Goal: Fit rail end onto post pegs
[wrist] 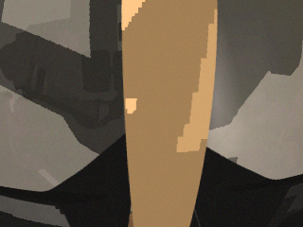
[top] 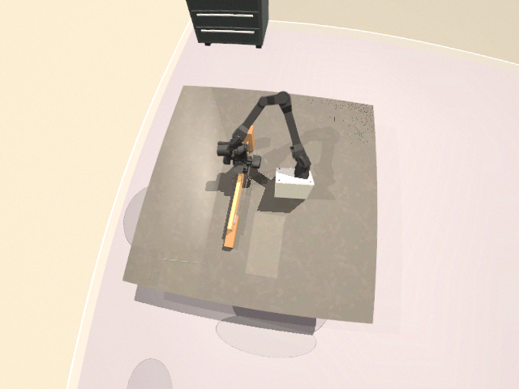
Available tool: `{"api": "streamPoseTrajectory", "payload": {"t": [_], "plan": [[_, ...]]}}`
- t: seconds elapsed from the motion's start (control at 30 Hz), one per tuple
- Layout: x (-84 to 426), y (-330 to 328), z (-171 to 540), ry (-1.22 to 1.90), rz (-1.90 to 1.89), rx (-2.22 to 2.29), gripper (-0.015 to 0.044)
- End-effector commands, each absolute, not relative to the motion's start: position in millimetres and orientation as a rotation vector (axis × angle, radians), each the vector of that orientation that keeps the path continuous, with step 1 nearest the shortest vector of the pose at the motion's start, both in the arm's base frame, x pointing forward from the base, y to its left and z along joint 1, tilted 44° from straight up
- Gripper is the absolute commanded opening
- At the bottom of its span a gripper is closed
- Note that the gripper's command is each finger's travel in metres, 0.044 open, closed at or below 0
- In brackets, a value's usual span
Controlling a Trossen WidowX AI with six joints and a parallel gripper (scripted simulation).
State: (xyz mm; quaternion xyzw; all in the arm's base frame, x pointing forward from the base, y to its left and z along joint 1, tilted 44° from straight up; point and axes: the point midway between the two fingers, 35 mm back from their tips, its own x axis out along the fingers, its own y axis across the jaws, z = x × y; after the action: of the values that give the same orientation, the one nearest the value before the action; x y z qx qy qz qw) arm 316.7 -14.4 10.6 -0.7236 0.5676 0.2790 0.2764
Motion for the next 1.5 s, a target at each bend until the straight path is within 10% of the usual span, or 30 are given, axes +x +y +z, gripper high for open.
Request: {"api": "streamPoseTrajectory", "payload": {"t": [0.0, 1.47], "plan": [[316.4, -12.5, 11.2, 1.520, 0.754, -1.946, 0.0000], [316.6, -16.9, 15.8, 1.520, 0.754, -1.946, 0.0000]]}}
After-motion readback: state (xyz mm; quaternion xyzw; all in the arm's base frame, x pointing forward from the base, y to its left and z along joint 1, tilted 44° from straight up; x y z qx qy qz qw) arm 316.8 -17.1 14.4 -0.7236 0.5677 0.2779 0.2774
